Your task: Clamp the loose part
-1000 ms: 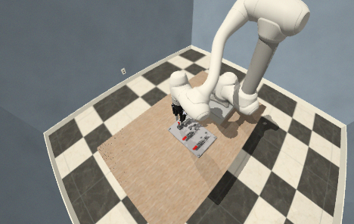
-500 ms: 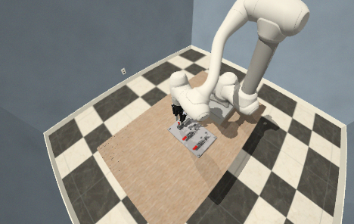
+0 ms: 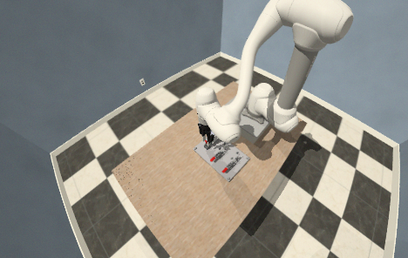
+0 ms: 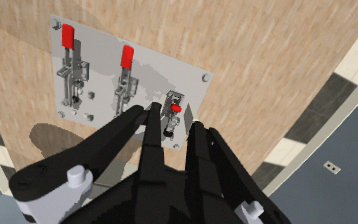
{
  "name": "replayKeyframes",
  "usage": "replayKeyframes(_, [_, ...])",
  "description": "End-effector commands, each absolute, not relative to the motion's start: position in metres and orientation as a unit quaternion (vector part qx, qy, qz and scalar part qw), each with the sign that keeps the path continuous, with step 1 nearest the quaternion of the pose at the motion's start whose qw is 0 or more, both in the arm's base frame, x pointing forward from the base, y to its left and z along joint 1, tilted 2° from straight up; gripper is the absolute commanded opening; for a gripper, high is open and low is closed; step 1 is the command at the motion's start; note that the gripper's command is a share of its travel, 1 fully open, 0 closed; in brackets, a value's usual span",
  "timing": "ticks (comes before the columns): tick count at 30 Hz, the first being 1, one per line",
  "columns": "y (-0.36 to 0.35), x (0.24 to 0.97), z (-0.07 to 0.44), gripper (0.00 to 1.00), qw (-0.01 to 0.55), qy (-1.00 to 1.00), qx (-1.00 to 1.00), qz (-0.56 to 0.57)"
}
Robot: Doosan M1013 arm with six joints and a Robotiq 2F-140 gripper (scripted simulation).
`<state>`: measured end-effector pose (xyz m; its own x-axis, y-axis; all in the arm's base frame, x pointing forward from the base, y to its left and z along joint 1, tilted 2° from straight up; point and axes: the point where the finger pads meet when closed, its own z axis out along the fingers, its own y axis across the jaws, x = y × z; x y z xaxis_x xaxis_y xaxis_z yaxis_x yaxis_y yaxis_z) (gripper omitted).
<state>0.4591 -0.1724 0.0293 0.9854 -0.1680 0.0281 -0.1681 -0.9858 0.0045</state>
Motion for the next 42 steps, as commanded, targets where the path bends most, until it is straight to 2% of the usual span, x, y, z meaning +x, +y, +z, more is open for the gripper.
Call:
replayKeyframes(1, [-0.1724,0.4594,0.0248,0.35,0.003,-0.084,0.996,0.014])
replayKeyframes(18, [-0.1724,0.4594,0.0242,0.35,0.003,-0.084,0.996,0.014])
replayKeyframes(19, [-0.1724,0.4594,0.0242,0.1,0.003,-0.084,0.996,0.014])
replayKeyframes(42, [-0.1724,0.4594,0.0242,0.1,0.003,-0.084,0.996,0.014])
